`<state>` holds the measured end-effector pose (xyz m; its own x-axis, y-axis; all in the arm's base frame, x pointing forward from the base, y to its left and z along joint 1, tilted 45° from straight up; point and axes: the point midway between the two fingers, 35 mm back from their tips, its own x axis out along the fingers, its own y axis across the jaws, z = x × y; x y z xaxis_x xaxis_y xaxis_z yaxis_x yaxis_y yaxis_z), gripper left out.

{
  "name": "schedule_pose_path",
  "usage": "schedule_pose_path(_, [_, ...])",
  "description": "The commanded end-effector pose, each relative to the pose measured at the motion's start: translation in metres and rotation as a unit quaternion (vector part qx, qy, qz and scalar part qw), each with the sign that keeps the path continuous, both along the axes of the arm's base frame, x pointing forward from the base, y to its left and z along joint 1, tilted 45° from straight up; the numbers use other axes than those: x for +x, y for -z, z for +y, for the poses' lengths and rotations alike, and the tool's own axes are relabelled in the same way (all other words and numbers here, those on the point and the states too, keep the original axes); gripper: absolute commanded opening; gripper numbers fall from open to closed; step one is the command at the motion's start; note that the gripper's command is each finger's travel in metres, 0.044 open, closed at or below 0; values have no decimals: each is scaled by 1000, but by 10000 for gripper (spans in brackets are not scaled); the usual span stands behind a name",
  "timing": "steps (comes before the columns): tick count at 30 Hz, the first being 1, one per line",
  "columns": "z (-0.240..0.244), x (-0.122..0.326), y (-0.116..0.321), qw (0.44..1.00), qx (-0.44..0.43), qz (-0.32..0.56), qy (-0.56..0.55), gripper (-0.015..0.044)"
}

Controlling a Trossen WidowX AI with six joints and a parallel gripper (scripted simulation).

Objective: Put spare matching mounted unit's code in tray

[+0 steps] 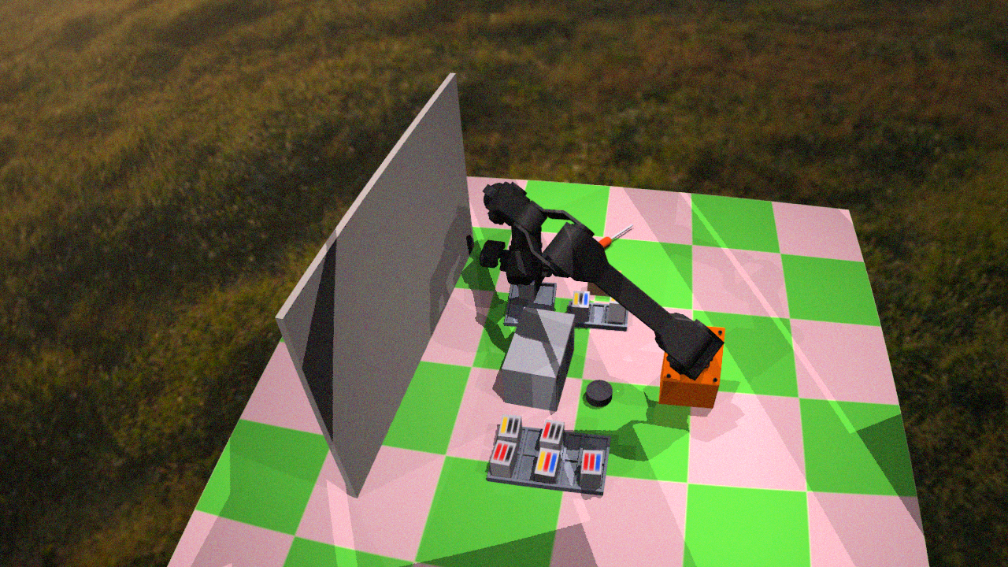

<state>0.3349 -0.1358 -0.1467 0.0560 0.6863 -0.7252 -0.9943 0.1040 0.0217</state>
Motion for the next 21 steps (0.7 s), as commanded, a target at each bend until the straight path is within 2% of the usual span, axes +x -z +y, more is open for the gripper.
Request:
schedule_pose_path(1, [3,0,2,1000,2,1,3,0])
schedule_pose_path(21, [18,-2,15,1000,3,1,3,0])
